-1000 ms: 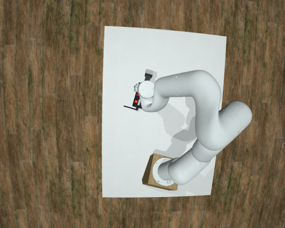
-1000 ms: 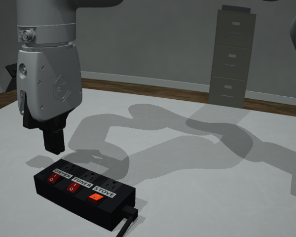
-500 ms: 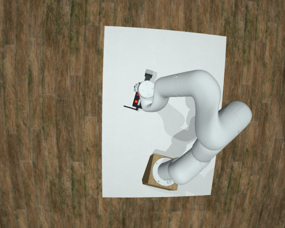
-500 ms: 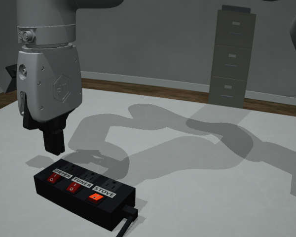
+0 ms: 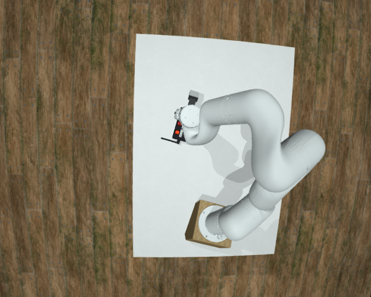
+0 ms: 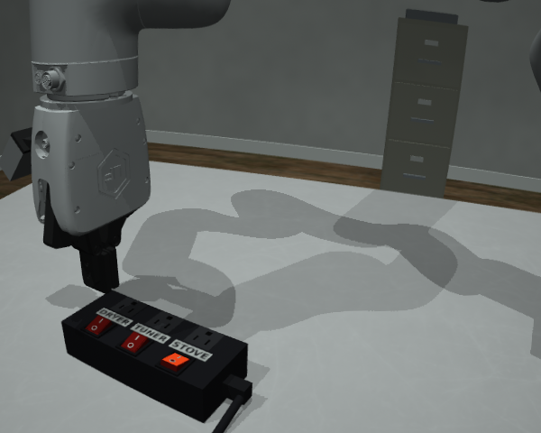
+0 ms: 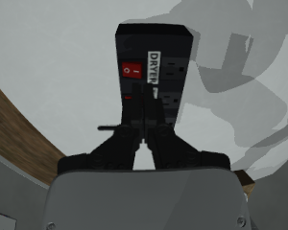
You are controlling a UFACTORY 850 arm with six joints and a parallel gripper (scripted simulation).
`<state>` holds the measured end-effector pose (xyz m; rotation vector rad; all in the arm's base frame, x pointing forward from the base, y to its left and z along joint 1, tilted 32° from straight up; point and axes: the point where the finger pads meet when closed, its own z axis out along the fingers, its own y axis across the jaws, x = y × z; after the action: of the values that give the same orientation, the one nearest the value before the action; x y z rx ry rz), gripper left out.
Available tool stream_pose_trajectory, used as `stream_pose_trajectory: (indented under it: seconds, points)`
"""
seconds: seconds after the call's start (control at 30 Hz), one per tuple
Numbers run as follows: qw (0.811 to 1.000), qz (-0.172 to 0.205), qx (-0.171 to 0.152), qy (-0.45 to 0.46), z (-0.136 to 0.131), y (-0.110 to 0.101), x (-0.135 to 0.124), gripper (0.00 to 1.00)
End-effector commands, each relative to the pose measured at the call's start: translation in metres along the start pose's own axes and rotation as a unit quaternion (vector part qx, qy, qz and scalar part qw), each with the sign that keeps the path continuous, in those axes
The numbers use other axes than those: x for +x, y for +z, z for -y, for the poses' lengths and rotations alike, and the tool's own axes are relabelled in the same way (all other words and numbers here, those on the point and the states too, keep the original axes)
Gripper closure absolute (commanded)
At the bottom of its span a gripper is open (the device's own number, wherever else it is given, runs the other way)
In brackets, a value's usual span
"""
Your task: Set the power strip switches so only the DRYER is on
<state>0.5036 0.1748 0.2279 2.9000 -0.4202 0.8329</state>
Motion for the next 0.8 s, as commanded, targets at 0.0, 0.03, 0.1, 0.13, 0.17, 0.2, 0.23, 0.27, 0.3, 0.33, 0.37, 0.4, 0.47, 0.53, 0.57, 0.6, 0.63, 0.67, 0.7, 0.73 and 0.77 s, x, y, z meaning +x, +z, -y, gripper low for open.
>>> stream_pose_trajectory:
  seconds: [0.0,0.03,0.1,0.13,0.17,0.2,0.23,0.27,0.3,0.33,0.37,0.4,0.47,0.53,0.57,0.6,0.63,0.67,0.7,0.73,0.77]
  points:
    - [1.000,-0.001,0.001,0.000,0.000,0.005,0.001,1.00]
    - [1.000,-0.001,0.001,0.000,0.000,0.006,0.001,1.00]
    - [1.000,-0.001,0.001,0.000,0.001,0.009,0.001,1.00]
    - [1.000,-0.001,0.001,0.000,0.001,0.010,0.001,1.00]
    - [1.000,-0.001,0.001,0.000,0.001,0.010,0.001,1.00]
    - [1.000,-0.001,0.001,0.000,0.001,0.010,0.001,1.00]
    - [1.000,-0.001,0.001,0.000,0.001,0.012,0.001,1.00]
    - [1.000,-0.001,0.001,0.000,0.001,0.013,0.001,1.00]
    - [1.000,-0.001,0.001,0.000,0.001,0.014,0.001,1.00]
    - [1.000,-0.001,0.001,0.000,0.001,0.015,0.001,1.00]
    - [1.000,-0.001,0.001,0.000,0.001,0.017,0.001,1.00]
    - [1.000,-0.001,0.001,0.000,0.001,0.018,0.001,1.00]
    - [1.000,-0.001,0.001,0.000,0.001,0.020,0.001,1.00]
    - [1.000,-0.001,0.001,0.000,0.001,0.022,0.001,1.00]
    - [1.000,-0.001,0.001,0.000,0.001,0.023,0.001,1.00]
    - [1.000,-0.001,0.001,0.000,0.001,0.024,0.001,1.00]
    - [1.000,-0.001,0.001,0.000,0.001,0.025,0.001,1.00]
    - [1.000,-0.001,0.001,0.000,0.001,0.026,0.001,1.00]
    - [1.000,-0.001,0.001,0.000,0.001,0.027,0.001,1.00]
    - [1.000,-0.001,0.001,0.000,0.001,0.027,0.001,1.00]
    - [1.000,-0.001,0.001,0.000,0.001,0.027,0.001,1.00]
